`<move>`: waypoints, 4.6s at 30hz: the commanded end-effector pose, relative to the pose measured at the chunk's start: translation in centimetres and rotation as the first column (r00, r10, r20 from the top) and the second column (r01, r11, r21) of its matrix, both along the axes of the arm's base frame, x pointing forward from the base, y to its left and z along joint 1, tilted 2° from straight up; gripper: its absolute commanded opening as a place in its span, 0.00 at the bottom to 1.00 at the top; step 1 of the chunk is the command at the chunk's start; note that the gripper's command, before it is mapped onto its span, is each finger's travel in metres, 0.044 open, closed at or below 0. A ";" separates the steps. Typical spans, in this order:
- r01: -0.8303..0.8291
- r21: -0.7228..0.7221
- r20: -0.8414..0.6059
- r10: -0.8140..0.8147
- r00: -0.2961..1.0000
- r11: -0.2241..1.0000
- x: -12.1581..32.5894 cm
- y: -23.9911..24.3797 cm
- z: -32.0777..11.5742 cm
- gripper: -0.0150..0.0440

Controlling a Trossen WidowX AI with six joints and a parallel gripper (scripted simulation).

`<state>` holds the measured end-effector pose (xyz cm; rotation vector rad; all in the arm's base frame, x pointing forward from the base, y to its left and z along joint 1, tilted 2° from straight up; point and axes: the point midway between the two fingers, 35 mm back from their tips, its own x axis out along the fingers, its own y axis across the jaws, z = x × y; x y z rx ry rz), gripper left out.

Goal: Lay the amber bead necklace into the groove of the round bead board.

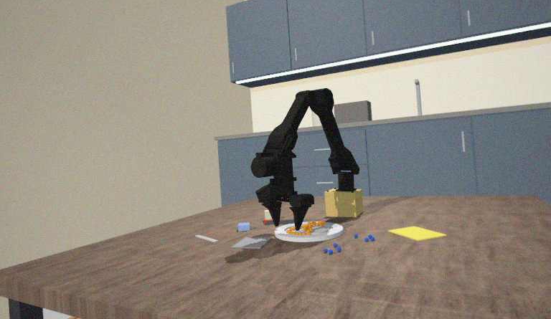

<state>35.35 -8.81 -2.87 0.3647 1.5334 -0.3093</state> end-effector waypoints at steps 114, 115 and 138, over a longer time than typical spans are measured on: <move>0.059 0.002 -0.003 -0.059 0.998 0.998 -0.9 -0.6 -0.4 0.25; 0.059 0.002 -0.003 -0.059 0.998 0.998 -0.9 -0.6 -0.6 0.25; 0.062 0.001 -0.001 -0.062 0.998 0.998 -0.8 -0.6 -0.3 1.00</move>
